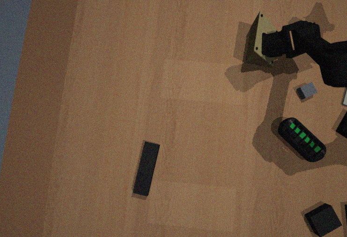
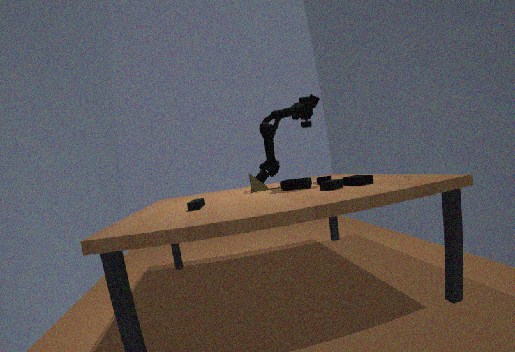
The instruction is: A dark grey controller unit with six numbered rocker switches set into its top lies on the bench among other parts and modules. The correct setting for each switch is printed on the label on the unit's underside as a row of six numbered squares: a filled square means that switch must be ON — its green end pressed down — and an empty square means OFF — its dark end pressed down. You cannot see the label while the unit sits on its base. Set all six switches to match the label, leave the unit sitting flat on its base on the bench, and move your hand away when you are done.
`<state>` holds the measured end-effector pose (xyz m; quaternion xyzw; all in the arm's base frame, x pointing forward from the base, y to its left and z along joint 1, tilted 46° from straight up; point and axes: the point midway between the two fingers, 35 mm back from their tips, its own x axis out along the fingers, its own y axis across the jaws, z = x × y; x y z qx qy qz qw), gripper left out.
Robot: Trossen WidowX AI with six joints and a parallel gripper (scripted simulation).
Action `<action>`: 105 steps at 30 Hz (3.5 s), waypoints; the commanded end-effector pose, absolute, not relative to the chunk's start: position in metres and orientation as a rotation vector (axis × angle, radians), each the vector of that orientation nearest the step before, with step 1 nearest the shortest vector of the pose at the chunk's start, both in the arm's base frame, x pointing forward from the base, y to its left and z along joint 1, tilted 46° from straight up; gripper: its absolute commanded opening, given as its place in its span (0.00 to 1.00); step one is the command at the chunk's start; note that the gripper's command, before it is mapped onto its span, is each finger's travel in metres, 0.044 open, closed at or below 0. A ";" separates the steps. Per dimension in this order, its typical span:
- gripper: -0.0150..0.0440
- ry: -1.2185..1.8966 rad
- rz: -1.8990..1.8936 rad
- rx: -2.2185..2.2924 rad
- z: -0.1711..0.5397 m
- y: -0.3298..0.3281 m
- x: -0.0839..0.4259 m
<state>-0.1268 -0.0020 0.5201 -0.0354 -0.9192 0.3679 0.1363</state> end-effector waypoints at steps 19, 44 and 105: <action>0.25 -1.350 1.692 -1.129 0.387 0.215 -0.031; 0.25 0.372 1.216 -0.794 0.215 0.135 0.195; 0.25 0.929 0.744 -0.181 0.099 0.069 0.215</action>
